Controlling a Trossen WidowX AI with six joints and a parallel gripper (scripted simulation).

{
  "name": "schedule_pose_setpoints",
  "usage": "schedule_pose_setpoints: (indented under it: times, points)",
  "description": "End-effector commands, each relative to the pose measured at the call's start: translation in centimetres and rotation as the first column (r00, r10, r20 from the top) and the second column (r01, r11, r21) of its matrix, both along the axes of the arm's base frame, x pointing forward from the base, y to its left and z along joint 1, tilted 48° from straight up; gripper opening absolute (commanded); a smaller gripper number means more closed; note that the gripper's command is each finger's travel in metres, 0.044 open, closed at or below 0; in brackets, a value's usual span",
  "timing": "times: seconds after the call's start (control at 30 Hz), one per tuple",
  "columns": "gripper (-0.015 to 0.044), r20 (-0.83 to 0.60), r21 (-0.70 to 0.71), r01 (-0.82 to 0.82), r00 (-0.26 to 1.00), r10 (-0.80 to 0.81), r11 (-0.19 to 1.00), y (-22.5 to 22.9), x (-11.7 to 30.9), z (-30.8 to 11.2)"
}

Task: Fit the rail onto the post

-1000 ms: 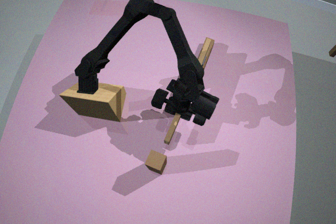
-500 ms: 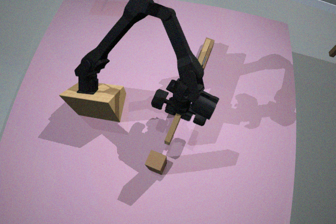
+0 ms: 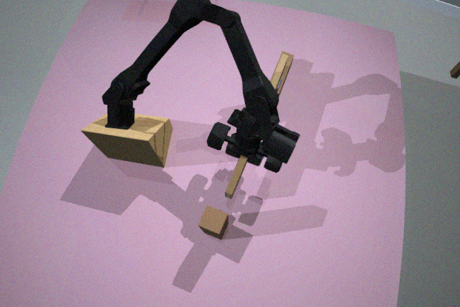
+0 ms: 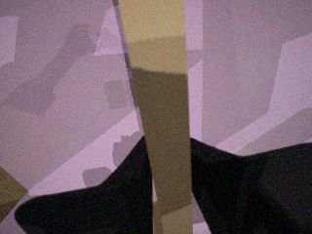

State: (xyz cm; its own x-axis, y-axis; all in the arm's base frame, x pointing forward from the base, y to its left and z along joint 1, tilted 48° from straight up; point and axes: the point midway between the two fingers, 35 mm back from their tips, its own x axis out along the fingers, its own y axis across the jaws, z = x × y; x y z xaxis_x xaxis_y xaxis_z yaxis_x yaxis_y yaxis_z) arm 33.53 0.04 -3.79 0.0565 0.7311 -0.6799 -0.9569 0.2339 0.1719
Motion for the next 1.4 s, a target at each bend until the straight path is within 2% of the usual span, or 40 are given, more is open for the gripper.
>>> schedule_pose_setpoints:
  times: [0.0,1.37]
  points:
    - [0.0,0.008,0.007,0.015,1.0,-0.015,1.0,-0.33,0.1,0.35]
    - [0.0,0.008,0.007,0.015,1.0,-0.015,1.0,-0.19,-0.13,-0.32]
